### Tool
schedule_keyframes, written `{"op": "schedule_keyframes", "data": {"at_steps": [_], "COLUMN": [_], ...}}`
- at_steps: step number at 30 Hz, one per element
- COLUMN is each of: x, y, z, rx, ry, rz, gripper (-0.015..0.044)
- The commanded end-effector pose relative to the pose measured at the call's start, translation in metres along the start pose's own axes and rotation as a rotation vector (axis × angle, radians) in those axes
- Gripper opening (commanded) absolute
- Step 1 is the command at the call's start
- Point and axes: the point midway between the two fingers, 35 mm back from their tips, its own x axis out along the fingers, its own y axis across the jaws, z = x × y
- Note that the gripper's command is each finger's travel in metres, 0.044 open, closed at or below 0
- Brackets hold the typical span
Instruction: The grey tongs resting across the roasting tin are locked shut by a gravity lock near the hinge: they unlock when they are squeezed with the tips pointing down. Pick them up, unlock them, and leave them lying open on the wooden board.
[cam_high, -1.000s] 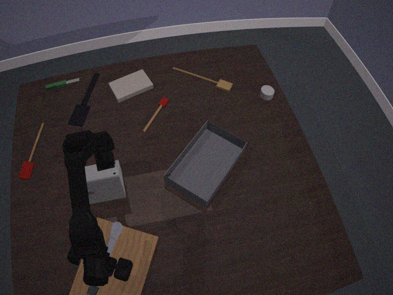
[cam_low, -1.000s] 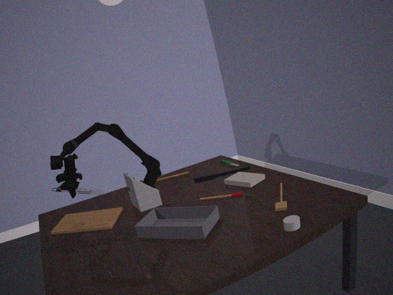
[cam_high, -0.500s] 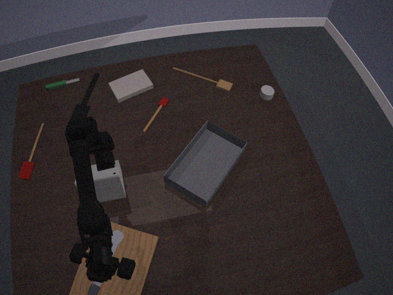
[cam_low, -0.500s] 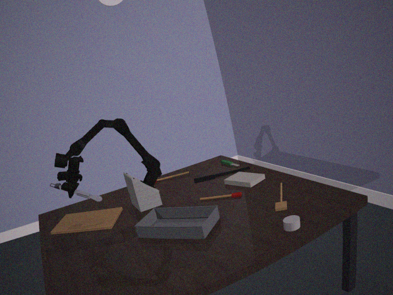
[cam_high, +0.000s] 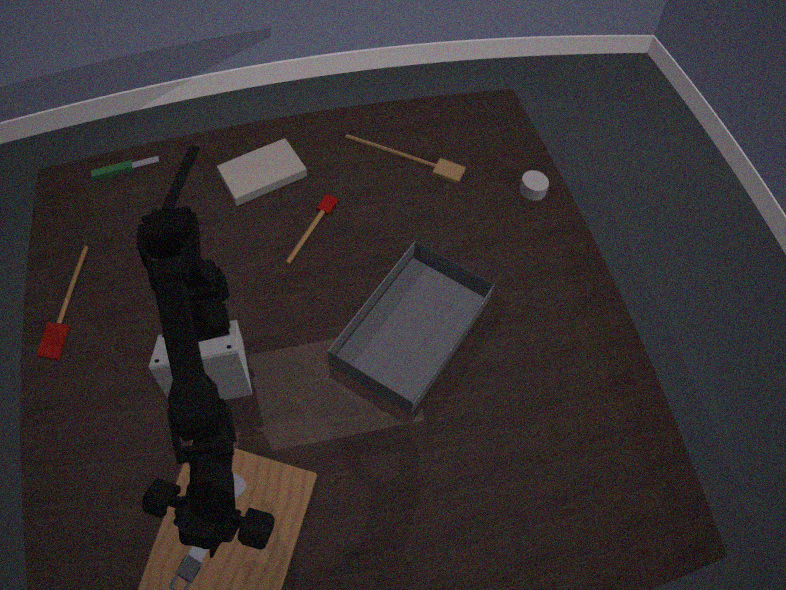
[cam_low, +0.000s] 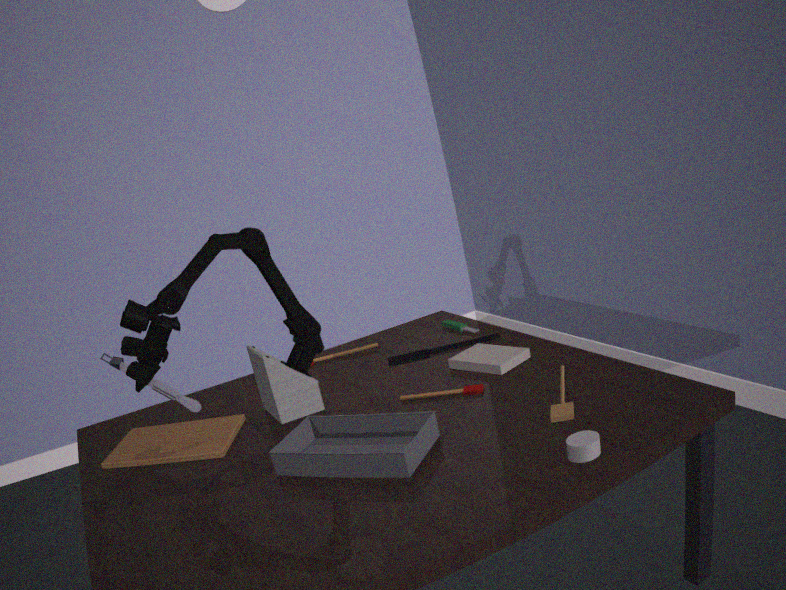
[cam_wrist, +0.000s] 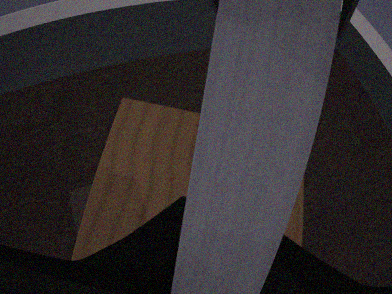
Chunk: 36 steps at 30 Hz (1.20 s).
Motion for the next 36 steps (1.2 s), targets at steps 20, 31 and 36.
{"op": "schedule_keyframes", "data": {"at_steps": [20,31,36], "x": [-0.039,-0.061,-0.064], "y": [-0.007,-0.016,-0.017], "z": [-0.001,-0.011,-0.012], "rx": [0.027,0.055,0.059], "ry": [-0.356,-0.51,-0.53], "rz": [-0.005,-0.005,-0.005], "gripper": [-0.015,-0.015,-0.015]}}
